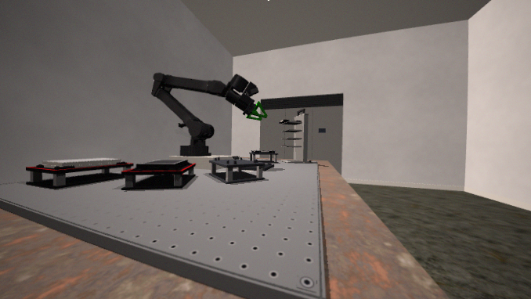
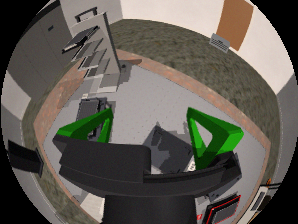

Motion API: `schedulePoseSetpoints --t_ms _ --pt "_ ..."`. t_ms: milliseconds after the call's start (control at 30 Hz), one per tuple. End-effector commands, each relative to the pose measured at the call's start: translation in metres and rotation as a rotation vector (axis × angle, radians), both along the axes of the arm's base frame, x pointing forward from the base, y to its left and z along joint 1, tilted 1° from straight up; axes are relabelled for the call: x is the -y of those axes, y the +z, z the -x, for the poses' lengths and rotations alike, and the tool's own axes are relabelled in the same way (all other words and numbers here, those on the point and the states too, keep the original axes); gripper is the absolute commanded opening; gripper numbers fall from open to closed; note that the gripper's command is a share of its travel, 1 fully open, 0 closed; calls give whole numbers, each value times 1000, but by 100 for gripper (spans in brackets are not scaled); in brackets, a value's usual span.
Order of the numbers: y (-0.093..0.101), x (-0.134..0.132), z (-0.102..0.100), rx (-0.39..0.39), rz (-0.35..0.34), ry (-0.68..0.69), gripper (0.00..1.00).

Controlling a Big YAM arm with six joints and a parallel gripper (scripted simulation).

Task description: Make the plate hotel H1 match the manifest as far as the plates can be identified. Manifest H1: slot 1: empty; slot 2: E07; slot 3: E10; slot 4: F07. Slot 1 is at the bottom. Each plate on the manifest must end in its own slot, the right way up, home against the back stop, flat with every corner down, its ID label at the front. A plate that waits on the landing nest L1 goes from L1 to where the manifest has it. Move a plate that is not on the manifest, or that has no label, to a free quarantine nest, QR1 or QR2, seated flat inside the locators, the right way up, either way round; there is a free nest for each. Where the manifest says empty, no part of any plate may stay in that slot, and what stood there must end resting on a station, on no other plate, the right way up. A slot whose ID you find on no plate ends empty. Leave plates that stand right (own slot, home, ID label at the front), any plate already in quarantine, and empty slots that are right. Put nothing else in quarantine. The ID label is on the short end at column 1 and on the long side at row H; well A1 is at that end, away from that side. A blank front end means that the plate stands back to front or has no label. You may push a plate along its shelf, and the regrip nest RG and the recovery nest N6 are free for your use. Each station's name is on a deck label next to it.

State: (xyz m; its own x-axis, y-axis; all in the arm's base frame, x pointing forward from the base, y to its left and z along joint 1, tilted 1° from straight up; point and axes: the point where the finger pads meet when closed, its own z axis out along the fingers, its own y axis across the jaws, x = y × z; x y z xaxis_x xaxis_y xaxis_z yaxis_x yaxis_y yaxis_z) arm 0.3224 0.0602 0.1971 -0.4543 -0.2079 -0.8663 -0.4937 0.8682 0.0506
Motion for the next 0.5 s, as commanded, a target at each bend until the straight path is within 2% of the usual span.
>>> schedulePoseSetpoints --t_ms 0,467 --pt "40 18 -15 79 39 -9 100" --pt "37 59 -3 72 50 -8 100"
